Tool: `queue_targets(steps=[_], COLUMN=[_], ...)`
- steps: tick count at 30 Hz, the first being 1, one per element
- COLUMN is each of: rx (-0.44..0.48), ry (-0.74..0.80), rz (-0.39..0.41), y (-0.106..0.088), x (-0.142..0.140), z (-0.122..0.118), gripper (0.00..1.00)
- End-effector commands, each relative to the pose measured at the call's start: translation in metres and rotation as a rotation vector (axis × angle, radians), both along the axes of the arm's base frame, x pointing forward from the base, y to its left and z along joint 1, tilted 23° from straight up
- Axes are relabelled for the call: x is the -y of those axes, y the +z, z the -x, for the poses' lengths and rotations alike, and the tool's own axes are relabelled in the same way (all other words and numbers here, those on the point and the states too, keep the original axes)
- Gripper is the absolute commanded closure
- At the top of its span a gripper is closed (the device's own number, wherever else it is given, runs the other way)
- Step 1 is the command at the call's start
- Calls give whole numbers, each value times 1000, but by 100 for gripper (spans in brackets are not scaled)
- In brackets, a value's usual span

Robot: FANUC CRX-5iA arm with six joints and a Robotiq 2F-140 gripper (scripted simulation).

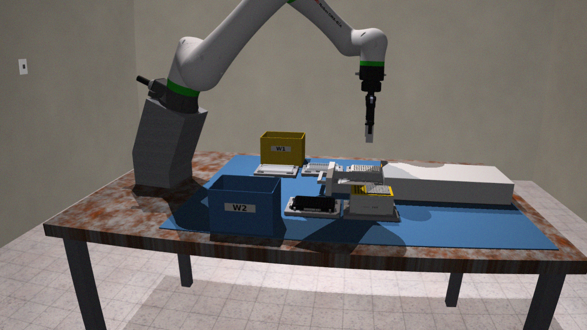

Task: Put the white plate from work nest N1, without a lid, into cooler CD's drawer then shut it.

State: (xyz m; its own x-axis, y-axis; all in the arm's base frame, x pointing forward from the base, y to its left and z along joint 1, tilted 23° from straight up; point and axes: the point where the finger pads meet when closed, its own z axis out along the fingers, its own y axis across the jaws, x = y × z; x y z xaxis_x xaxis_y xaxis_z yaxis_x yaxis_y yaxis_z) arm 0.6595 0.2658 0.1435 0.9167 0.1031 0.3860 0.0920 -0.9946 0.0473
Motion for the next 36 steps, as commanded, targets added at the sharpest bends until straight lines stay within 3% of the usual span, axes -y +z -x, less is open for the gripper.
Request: queue_targets(steps=[1, 36], rx=[0, 0], ry=[0, 0], rz=[0, 0], y=[0, -34], x=[0, 0], z=[0, -15], gripper=[34, 34])
